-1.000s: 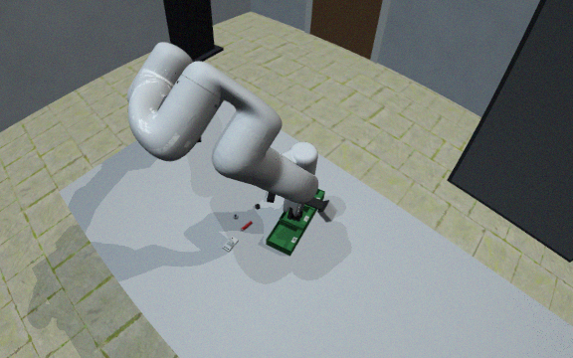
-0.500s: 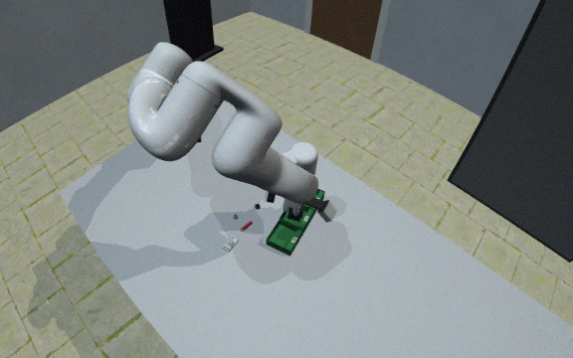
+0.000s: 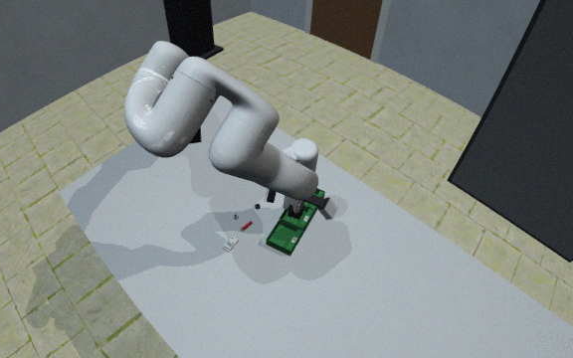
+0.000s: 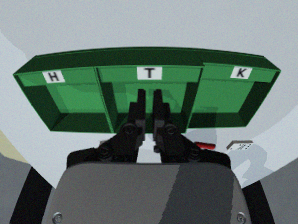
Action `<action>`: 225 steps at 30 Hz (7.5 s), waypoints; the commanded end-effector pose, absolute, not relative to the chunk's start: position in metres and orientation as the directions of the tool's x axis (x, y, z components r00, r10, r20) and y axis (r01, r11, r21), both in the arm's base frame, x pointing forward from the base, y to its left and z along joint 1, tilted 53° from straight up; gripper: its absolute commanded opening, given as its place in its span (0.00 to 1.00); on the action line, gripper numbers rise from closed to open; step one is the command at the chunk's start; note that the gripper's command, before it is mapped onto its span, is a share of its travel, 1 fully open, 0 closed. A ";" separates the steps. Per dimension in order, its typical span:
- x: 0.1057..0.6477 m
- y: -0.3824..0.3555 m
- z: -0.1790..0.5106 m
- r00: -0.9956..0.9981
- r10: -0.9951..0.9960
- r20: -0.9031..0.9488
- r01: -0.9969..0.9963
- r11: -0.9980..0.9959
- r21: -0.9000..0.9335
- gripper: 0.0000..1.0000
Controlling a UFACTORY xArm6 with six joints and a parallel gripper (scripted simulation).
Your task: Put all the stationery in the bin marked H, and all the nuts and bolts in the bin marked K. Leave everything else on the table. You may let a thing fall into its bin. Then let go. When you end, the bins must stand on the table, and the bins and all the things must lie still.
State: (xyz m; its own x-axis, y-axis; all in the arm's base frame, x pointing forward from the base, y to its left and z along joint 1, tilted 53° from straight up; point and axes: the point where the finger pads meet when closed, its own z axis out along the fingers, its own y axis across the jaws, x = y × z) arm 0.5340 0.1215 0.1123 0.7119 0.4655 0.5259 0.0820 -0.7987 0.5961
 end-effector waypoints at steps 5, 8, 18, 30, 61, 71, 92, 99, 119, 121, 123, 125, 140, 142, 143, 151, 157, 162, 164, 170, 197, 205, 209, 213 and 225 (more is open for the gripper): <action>0.526 0.127 0.120 0.710 0.466 0.527 0.082 -0.799 0.595 0.07; 0.523 0.128 0.123 0.710 0.466 0.527 0.082 -0.799 0.595 0.07; 0.506 0.138 0.138 0.710 0.466 0.528 0.082 -0.799 0.595 0.07; 0.504 0.157 0.122 0.710 0.466 0.528 0.082 -0.799 0.595 0.07; 0.516 0.194 0.070 0.710 0.466 0.527 0.083 -0.799 0.595 0.07; 0.534 0.184 0.055 0.710 0.466 0.527 0.083 -0.799 0.595 0.07; 0.534 0.184 0.055 0.710 0.466 0.527 0.083 -0.799 0.595 0.07; 0.534 0.184 0.055 0.710 0.466 0.527 0.083 -0.799 0.595 0.07; 0.534 0.184 0.055 0.710 0.466 0.527 0.083 -0.799 0.595 0.07; 0.534 0.184 0.055 0.710 0.466 0.527 0.083 -0.799 0.595 0.07; 0.532 0.185 0.056 0.710 0.466 0.527 0.083 -0.799 0.595 0.07; 0.531 0.186 0.058 0.710 0.466 0.527 0.083 -0.799 0.595 0.07; 0.518 0.193 0.068 0.710 0.466 0.527 0.083 -0.799 0.595 0.07; 0.517 0.194 0.070 0.710 0.466 0.527 0.083 -0.799 0.595 0.07; 0.516 0.194 0.071 0.710 0.466 0.527 0.083 -0.799 0.595 0.07; 0.501 0.202 0.084 0.710 0.466 0.528 0.083 -0.799 0.595 0.07; 0.498 0.204 0.086 0.710 0.466 0.528 0.082 -0.799 0.595 0.07; 0.480 0.213 0.101 0.710 0.466 0.528 0.082 -0.800 0.595 0.07; 0.474 0.217 0.107 0.710 0.466 0.528 0.082 -0.800 0.595 0.07; 0.440 0.236 0.137 0.710 0.466 0.528 0.082 -0.800 0.595 0.07; 0.407 0.208 0.146 0.713 0.438 0.548 0.058 -0.815 0.576 0.30; 0.408 0.147 0.119 0.713 0.438 0.548 0.058 -0.815 0.576 0.30; 0.409 0.117 0.105 0.713 0.438 0.547 0.058 -0.815 0.577 0.30; 0.409 0.094 0.095 0.713 0.438 0.547 0.058 -0.815 0.577 0.30; 0.407 0.053 0.080 0.713 0.438 0.547 0.058 -0.815 0.577 0.30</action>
State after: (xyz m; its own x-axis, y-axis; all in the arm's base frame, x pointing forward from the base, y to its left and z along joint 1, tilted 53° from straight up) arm 0.4047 0.0577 0.0807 0.7237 0.4344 0.5363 0.0561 -0.8115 0.5817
